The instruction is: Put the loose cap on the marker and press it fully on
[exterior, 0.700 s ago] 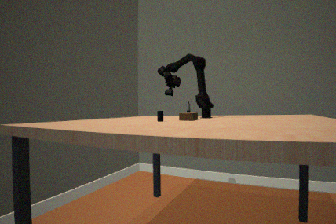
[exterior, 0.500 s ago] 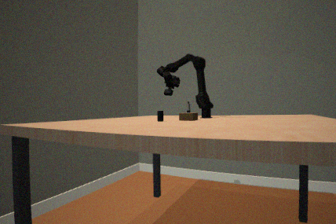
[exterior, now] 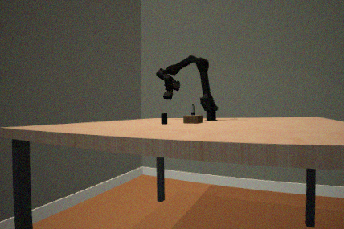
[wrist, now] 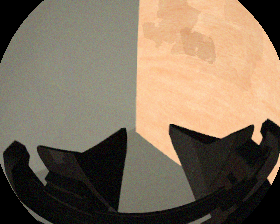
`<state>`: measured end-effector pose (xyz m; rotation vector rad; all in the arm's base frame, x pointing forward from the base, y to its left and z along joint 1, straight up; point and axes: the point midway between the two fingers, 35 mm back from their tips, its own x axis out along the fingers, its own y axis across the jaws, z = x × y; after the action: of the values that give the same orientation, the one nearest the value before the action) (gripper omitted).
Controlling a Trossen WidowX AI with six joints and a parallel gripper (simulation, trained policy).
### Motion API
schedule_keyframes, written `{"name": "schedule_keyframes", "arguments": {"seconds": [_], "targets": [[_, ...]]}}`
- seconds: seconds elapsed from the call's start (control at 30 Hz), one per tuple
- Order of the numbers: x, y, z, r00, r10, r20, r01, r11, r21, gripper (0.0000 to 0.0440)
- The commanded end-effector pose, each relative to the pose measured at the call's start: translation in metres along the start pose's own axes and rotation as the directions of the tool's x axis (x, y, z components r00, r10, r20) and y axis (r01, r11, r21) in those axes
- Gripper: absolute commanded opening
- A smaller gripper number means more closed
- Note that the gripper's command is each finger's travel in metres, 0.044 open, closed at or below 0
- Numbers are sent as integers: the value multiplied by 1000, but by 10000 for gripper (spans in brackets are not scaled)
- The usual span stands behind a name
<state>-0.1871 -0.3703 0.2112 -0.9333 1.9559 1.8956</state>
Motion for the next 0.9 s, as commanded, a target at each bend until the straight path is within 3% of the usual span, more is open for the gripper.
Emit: {"name": "schedule_keyframes", "arguments": {"seconds": [0.0,0.87], "targets": [[-2,-9,-8,1000,-20,-16,20,1000,-11,214],[-30,-57,-53,986,-115,-120,109,992,-59,260]]}}
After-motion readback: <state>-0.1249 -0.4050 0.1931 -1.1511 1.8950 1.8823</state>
